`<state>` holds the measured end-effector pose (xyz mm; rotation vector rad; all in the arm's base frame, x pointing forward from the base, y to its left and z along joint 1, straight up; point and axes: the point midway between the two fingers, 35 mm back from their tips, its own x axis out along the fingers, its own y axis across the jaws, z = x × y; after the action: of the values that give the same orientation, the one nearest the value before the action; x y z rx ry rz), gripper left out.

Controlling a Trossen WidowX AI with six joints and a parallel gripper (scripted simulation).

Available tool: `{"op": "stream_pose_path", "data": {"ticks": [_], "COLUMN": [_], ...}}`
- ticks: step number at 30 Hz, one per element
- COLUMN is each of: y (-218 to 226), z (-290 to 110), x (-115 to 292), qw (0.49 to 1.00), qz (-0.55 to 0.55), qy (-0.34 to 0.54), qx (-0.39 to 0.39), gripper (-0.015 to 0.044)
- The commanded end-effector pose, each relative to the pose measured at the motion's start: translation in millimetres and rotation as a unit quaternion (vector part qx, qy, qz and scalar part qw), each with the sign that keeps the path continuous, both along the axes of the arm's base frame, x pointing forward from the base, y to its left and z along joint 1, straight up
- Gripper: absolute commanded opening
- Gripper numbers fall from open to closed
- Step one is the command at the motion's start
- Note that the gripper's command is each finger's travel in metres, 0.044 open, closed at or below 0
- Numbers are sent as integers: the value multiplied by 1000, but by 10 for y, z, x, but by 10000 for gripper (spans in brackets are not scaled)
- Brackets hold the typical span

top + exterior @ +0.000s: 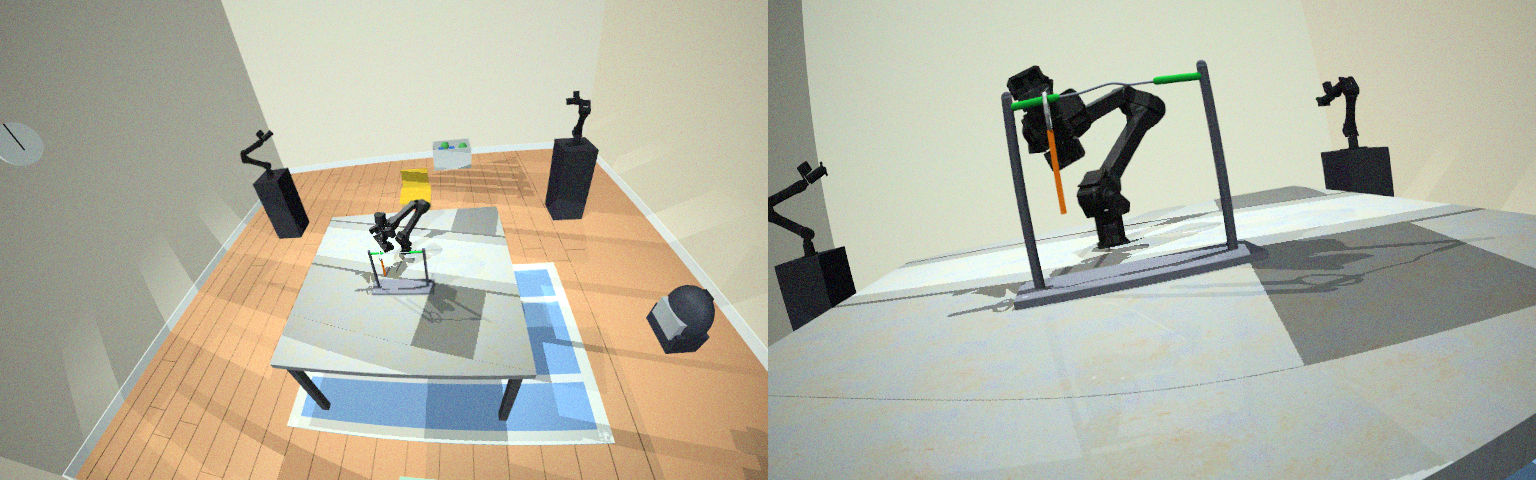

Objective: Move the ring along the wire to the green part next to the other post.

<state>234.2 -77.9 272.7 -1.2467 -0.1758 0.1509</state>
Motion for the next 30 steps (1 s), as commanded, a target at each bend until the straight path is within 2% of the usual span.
{"op": "stream_pose_path", "data": {"ticks": [1,9,11,20,30], "y": [-107,-110,-78,-76,-80], "z": [-551,-1507,-1641,-1651,-1471], "x": [-83,-308,-356,-343,-69], "qw": [992,925,908,902,851], "qz": [-13,-46,-51,-55,-100], "qy": [62,148,158,162,171], "qx": [112,348,385,396,486], "gripper": [160,160,160,160,160]}}
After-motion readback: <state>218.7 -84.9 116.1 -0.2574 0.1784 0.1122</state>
